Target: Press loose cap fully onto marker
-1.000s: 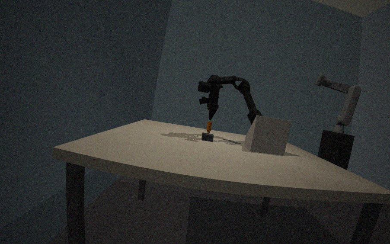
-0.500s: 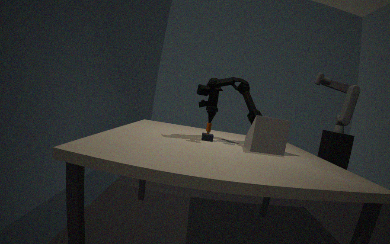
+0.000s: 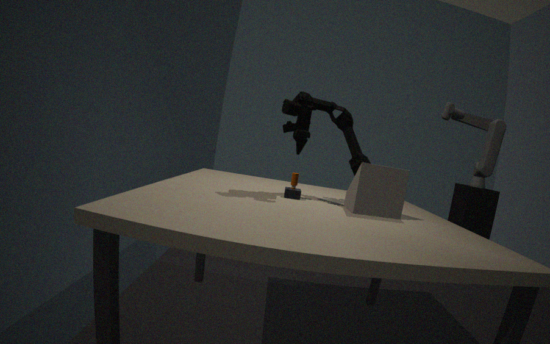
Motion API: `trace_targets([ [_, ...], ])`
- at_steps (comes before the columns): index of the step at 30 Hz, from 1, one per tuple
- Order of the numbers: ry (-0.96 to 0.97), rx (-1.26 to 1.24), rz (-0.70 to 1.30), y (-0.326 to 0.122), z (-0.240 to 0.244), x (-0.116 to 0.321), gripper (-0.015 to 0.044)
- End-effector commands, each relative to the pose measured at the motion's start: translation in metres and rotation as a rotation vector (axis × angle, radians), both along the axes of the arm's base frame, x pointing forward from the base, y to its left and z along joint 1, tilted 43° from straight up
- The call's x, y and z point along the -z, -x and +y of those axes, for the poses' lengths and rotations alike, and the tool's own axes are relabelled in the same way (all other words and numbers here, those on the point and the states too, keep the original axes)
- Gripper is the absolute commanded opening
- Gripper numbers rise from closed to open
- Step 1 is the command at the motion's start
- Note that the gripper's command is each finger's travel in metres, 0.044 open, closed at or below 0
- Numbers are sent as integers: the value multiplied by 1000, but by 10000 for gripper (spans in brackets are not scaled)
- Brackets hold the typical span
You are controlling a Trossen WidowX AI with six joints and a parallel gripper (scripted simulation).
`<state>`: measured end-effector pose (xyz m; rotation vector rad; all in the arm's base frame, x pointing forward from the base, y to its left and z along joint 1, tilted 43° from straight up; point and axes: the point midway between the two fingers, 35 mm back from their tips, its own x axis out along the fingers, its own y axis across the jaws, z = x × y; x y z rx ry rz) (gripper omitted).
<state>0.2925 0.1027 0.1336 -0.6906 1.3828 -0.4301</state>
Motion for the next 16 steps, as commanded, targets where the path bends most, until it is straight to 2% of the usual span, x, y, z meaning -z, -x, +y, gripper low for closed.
trace_targets([
  [1,1,11,5,4,6,-9,0],
  [16,1,11,5,4,6,-9,394],
])
